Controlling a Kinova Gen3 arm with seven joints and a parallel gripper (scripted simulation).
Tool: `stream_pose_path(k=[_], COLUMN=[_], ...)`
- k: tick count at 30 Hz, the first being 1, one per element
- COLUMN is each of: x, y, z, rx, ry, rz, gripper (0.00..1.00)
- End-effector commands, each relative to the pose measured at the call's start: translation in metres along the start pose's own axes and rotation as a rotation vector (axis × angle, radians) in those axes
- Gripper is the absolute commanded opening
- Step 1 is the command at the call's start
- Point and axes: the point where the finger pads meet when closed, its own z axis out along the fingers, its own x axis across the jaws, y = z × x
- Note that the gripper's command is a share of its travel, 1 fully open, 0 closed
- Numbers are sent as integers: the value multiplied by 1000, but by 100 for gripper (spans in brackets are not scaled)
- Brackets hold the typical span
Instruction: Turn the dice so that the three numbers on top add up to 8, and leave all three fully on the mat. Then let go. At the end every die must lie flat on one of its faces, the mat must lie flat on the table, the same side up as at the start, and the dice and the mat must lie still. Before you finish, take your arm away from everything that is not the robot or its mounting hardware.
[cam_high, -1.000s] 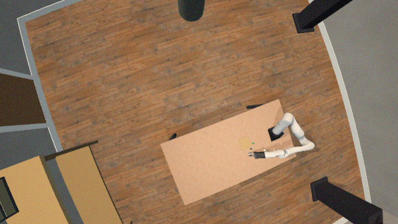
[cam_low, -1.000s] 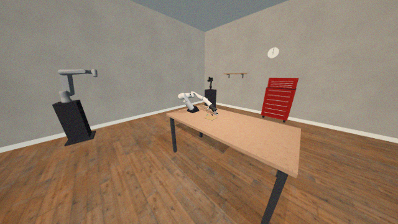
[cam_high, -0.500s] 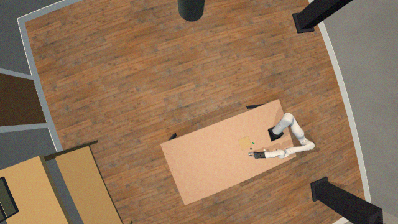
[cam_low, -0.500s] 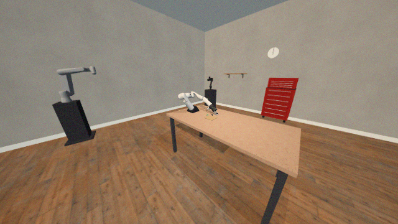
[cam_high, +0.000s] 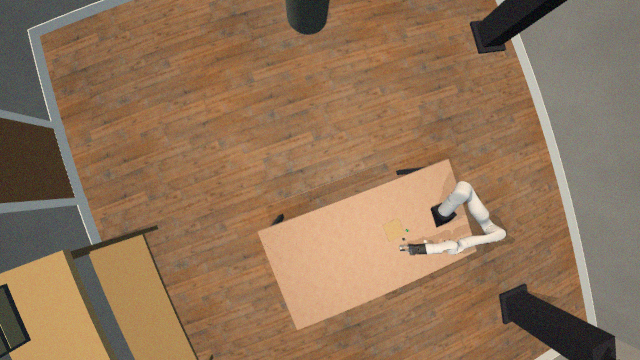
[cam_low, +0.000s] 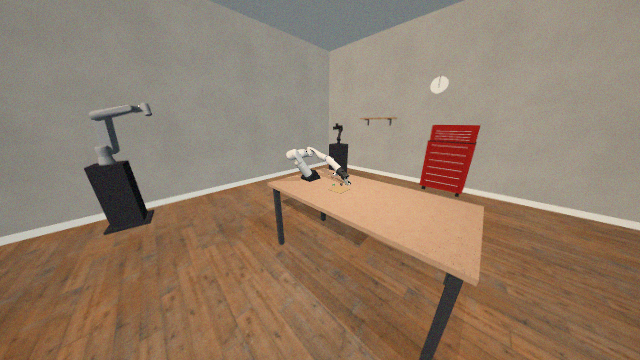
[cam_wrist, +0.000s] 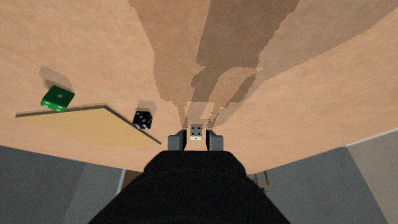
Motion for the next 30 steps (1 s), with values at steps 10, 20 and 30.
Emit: stream_pose_path(k=[10, 20, 30], x=[2, 1, 1], y=[1, 1, 1], z=[-9, -38, -49], rx=[-5, -5, -5], ry=[2, 2, 2], rz=[4, 4, 4], gripper=[64, 64, 64])
